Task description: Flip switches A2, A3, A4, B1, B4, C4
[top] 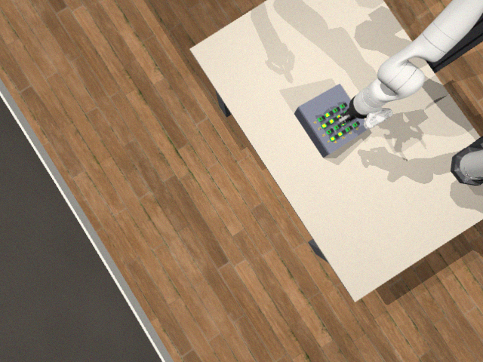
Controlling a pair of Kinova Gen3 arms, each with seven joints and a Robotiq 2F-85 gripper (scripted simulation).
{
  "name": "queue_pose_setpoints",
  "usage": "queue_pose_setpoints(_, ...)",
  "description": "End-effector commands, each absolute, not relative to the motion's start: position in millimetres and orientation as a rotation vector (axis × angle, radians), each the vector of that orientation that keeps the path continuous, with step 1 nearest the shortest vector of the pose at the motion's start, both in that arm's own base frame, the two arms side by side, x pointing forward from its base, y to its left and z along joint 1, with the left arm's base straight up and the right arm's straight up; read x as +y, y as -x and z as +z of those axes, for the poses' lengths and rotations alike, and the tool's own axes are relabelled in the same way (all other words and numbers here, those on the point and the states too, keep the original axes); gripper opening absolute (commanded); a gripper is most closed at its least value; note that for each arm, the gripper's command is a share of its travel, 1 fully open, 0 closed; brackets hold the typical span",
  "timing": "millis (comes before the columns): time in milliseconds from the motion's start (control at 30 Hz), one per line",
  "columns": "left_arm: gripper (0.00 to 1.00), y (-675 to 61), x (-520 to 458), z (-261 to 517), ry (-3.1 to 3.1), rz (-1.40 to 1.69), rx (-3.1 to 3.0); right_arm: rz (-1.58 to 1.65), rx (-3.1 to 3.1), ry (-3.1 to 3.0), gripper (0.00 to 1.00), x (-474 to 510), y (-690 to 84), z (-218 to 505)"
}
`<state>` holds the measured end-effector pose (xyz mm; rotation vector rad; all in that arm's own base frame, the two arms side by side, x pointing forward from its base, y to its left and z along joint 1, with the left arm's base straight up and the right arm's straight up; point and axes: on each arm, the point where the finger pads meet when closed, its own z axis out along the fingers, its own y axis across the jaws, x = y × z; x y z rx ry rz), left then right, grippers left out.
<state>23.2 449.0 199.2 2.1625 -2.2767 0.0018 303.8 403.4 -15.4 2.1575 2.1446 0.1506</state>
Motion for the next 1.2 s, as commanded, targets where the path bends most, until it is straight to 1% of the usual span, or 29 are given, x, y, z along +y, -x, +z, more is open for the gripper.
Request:
queue_pose_setpoints(0,1.000,-23,449,200,-2.164,0.000,-2.278,0.149,2.148,-2.156,0.099,404,-304,-14)
queue_pose_setpoints(633,1.000,-23,449,200,-2.164,0.000,-2.278,0.147,2.150,-2.154,0.099,404,-305,-20)
queue_pose_setpoints(933,1.000,-23,449,200,-2.164,0.000,-2.278,0.147,2.150,-2.154,0.099,404,-309,-50)
queue_pose_setpoints(1167,1.000,-23,449,200,-2.164,0.000,-2.278,0.147,2.150,-2.154,0.099,405,-315,-92)
